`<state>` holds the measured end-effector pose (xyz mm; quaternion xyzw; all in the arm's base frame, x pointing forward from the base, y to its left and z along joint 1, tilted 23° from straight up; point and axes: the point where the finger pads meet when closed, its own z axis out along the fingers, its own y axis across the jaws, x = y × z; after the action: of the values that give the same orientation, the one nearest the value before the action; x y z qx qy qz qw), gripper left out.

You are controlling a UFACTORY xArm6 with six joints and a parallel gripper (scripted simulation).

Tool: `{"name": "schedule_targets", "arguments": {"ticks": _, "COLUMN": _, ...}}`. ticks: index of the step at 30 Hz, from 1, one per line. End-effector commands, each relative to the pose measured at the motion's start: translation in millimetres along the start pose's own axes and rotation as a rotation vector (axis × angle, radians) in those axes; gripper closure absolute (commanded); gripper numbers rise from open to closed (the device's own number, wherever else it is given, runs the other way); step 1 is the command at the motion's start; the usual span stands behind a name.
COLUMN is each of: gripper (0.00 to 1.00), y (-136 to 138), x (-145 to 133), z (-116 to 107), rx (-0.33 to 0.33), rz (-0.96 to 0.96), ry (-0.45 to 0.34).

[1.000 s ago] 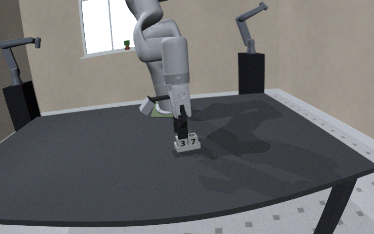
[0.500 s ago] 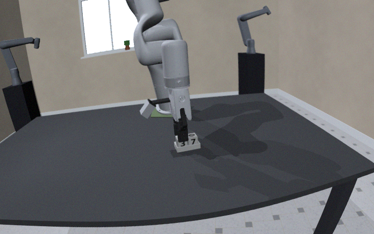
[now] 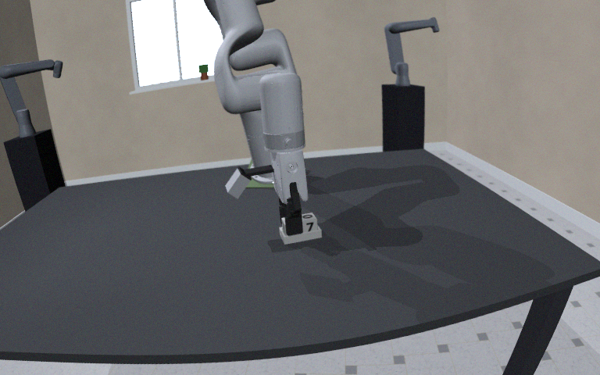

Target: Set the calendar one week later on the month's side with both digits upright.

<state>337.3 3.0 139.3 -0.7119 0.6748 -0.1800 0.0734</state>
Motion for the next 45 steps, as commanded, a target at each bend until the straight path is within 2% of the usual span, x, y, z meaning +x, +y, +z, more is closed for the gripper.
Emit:
{"name": "schedule_targets", "arguments": {"ticks": 1, "gripper": 0.51, "y": -1.6, "x": 0.1, "z": 0.6, "rx": 0.003, "rz": 0.000, "ry": 0.000}}
{"name": "schedule_targets", "arguments": {"ticks": 34, "gripper": 0.51, "y": -1.6, "x": 0.1, "z": 0.6, "rx": 0.003, "rz": 0.000, "ry": 0.000}}
{"name": "schedule_targets", "arguments": {"ticks": 35, "gripper": 0.71, "y": -1.6, "x": 0.1, "z": 0.6, "rx": 0.003, "rz": 0.000, "ry": 0.000}}
{"name": "schedule_targets", "arguments": {"ticks": 45, "gripper": 0.71, "y": -1.6, "x": 0.1, "z": 0.6, "rx": 0.003, "rz": 0.000, "ry": 0.000}}
